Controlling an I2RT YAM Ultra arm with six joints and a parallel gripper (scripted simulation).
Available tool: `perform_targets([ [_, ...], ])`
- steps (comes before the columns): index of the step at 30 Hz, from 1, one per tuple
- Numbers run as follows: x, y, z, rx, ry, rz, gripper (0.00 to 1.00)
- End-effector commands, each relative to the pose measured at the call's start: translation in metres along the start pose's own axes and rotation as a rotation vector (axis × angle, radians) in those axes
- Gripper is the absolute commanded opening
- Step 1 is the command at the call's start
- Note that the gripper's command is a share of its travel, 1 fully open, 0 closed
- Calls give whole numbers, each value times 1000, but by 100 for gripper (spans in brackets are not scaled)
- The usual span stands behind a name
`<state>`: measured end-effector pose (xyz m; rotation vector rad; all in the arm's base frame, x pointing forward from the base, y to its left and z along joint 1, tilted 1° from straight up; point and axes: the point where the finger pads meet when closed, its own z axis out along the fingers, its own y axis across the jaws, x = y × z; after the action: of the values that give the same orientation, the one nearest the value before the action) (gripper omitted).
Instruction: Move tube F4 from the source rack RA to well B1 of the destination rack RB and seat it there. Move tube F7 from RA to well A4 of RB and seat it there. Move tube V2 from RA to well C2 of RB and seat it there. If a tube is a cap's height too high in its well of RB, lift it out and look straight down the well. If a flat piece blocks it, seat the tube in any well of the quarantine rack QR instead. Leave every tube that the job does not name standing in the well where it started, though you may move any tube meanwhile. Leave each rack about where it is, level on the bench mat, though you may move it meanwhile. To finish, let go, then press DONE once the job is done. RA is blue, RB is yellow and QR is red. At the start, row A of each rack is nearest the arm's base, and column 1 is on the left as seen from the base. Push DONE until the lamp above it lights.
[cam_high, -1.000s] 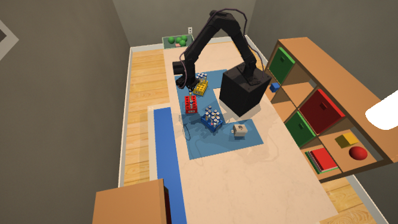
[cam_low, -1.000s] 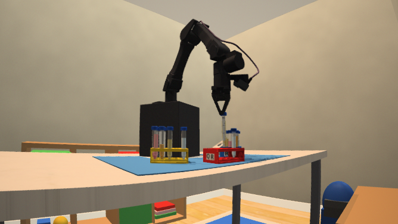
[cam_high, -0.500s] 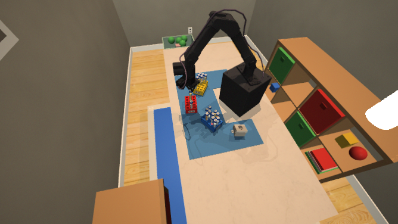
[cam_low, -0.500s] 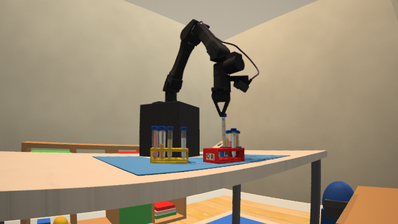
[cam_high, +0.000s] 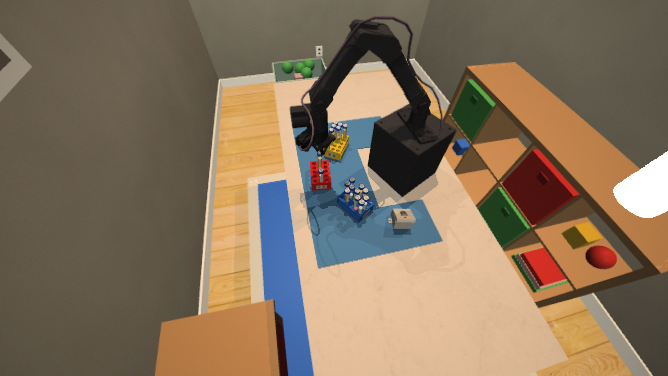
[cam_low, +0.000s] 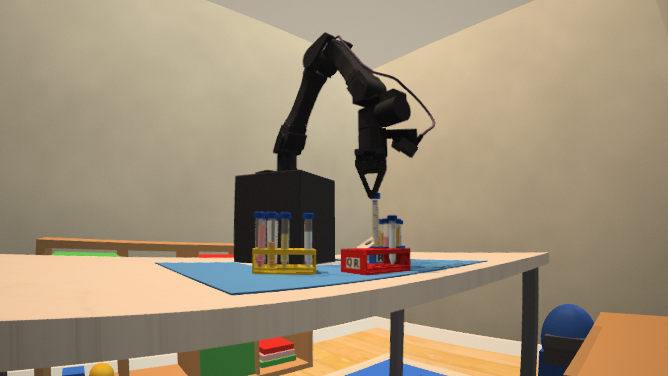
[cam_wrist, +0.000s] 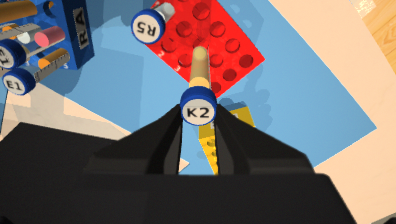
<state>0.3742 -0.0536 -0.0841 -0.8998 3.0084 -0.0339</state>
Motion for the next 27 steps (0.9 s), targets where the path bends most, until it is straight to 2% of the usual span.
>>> perform_targets([
  [1,1,-4,5,1,-5,3,0],
  [7,8,1,11,-12,10,4,0],
  [27,-4,-11,10,13,-18,3,0],
])
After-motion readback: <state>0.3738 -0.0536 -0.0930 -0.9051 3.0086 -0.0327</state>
